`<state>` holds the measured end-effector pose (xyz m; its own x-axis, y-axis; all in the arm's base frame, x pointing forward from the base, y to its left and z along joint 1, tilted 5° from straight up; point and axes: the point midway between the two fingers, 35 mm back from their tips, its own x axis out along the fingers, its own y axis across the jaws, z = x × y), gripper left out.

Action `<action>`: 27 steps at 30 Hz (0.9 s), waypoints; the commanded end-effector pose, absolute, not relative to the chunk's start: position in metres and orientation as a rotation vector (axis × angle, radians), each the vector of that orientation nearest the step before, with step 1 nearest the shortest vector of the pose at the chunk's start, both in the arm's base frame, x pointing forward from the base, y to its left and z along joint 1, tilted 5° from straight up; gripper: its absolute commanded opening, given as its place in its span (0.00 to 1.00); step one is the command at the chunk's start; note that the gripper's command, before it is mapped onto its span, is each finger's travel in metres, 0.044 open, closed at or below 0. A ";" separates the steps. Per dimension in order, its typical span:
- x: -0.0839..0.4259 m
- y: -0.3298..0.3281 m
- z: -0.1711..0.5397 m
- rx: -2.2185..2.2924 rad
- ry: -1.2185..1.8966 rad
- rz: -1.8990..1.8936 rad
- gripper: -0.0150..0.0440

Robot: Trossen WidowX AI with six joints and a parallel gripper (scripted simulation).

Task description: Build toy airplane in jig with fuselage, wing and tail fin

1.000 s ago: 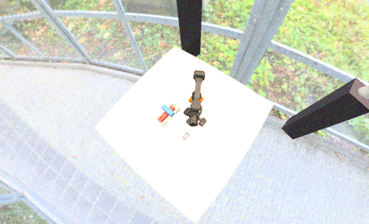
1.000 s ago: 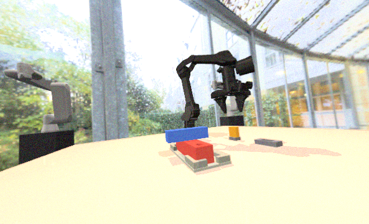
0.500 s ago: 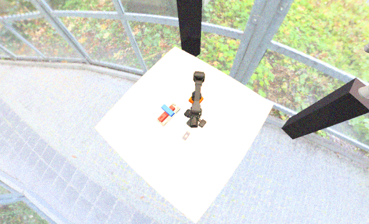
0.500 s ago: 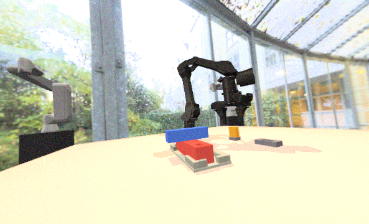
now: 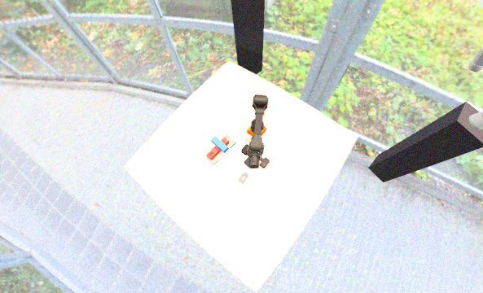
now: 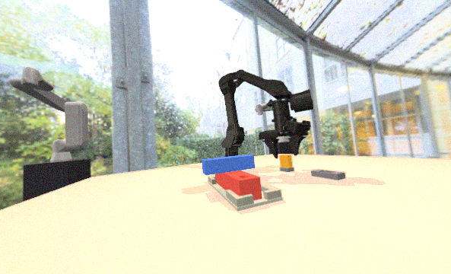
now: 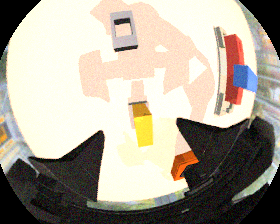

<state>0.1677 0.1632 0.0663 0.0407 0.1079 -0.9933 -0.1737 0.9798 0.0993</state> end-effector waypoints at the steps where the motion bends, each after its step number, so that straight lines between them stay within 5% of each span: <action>1: 0.167 0.162 0.058 -0.058 1.522 0.206 1.00; 17: 0.167 0.163 0.036 -0.058 1.522 0.206 1.00; 27: 0.167 0.163 0.036 -0.058 1.522 0.206 0.56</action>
